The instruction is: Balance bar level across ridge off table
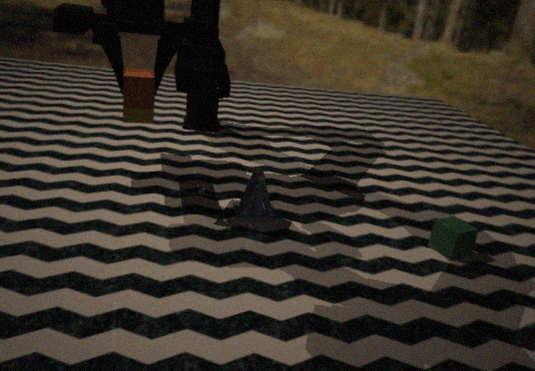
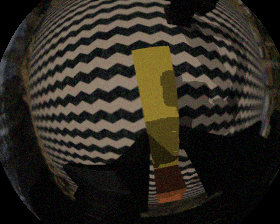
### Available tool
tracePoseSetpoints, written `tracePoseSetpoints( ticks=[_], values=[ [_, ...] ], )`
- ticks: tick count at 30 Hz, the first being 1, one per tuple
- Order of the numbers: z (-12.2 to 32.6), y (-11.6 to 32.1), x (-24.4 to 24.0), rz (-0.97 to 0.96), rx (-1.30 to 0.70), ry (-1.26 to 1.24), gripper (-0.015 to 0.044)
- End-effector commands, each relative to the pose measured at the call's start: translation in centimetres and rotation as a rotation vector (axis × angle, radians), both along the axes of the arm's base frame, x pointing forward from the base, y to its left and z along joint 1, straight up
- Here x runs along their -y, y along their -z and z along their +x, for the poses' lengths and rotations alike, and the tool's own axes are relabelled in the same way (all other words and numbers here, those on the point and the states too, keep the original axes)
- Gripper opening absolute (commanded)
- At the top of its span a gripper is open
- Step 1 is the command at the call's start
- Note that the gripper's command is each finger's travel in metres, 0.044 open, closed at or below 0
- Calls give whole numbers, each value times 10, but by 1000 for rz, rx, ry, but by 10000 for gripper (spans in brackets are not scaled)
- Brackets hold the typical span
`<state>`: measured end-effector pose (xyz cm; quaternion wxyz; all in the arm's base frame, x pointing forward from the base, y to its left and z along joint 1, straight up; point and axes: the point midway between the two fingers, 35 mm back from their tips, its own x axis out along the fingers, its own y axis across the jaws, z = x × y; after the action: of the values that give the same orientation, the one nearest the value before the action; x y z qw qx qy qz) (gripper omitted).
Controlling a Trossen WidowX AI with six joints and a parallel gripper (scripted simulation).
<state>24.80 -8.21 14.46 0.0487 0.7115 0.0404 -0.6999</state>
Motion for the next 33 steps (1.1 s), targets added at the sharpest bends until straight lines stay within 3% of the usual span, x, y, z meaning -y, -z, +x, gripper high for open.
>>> tracePoseSetpoints(
  ticks=[1, 33],
  values=[
    [4, -4, -4, 3, 4, -44, 0],
    [74, -11, -92, -15, 3, -1120, 0]
  ],
)
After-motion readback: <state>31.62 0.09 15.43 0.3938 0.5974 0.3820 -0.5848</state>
